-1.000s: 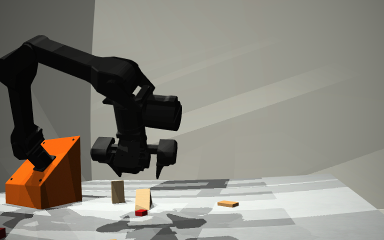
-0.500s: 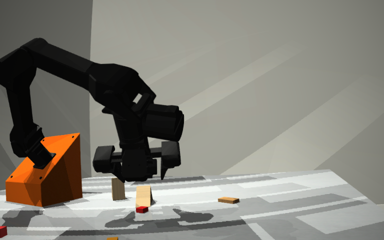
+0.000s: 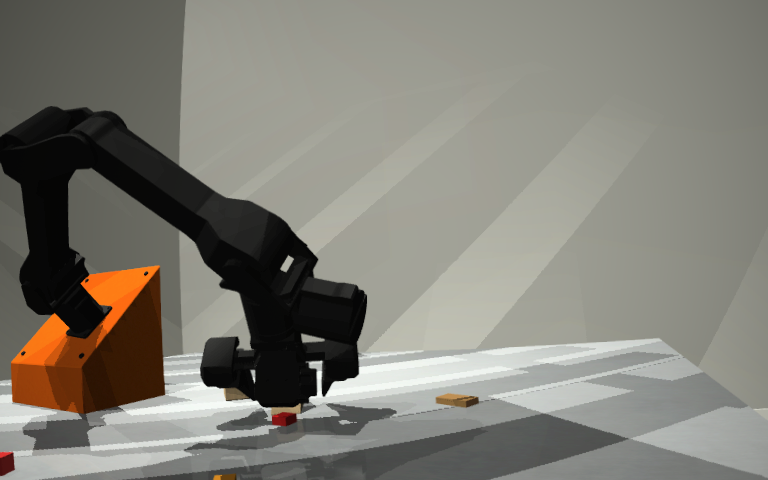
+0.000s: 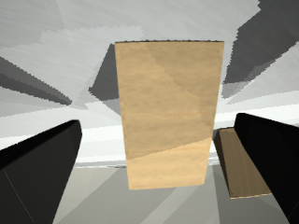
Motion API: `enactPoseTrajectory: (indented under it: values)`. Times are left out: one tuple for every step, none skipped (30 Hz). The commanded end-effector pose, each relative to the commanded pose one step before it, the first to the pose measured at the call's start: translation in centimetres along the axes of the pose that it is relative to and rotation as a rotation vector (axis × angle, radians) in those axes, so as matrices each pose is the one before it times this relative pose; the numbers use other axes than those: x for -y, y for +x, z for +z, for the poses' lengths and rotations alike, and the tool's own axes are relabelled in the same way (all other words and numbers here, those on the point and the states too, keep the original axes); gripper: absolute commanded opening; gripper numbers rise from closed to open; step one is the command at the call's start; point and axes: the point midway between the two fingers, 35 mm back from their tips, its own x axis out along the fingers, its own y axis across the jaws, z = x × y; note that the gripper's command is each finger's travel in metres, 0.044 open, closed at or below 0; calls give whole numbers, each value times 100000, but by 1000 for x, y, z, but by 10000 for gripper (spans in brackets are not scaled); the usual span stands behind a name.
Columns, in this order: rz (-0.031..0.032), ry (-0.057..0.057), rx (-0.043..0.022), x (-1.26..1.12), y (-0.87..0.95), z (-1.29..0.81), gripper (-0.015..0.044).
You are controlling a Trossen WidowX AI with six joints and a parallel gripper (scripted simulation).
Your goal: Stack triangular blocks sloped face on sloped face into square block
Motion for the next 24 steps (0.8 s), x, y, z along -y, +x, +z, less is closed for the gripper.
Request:
enactPoseTrajectory:
  values:
    - [-39,-307,-101,40,244,-43,440]
    - [0,0,0,0,0,0,440]
    - [0,0,0,0,0,0,440]
    - [0,0,0,0,0,0,440]
    - [47,293,105,-40,-140,27,414]
    - [0,0,0,0,0,0,387]
    - [0,0,0,0,0,0,361]
    - [0,0,0,0,0,0,335]
    - [0,0,0,0,0,0,309]
    - [0,0,0,0,0,0,282]
    - [0,0,0,0,0,0,256]
    - [0,0,0,0,0,0,230]
    - [0,0,0,0,0,0,204]
    - [0,0,0,0,0,0,177]
    - [0,0,0,0,0,0,151]
    - [0,0,0,0,0,0,145]
    - [0,0,0,0,0,0,138]
    - [0,0,0,0,0,0,131]
    - [0,0,0,0,0,0,125]
    - [0,0,0,0,0,0,118]
    - [0,0,0,0,0,0,111]
    - [0,0,0,0,0,0,105]
    - [0,0,0,0,0,0,78]
    - [0,0,0,0,0,0,52]
